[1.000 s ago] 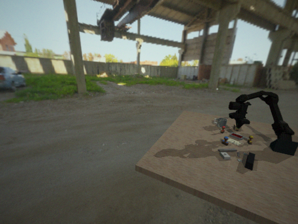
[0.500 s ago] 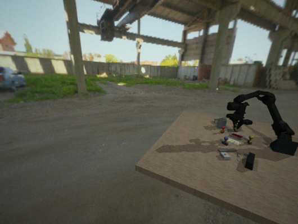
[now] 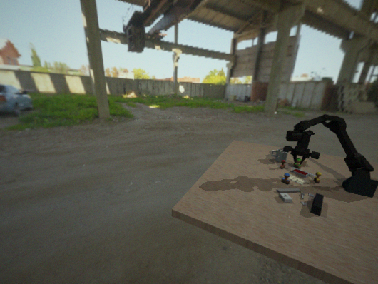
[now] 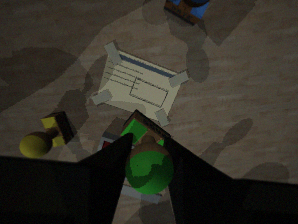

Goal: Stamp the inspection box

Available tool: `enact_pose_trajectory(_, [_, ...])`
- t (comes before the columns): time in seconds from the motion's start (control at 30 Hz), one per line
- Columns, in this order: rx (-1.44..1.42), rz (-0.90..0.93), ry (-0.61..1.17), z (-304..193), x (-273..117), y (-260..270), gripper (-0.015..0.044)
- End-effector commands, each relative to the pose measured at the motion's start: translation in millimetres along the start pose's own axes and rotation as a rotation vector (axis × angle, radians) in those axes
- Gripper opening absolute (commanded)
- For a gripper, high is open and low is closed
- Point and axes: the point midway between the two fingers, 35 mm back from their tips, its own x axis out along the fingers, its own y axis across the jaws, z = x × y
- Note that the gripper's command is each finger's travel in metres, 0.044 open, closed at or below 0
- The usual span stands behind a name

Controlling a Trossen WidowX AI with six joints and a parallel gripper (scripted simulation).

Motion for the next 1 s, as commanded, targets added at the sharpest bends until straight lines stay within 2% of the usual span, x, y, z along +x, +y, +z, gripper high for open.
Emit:
enact_pose_trajectory(0.0, [-0.122, 0.002, -0.002, 10, 1, 0, 0.0])
enact_pose_trajectory(0.2, [-0.277, 0.002, -0.001, 21, 2, 0, 0.0])
enact_pose_trajectory(0.97, [-0.278, 0.002, -0.002, 22, 16, -1, 0.0])
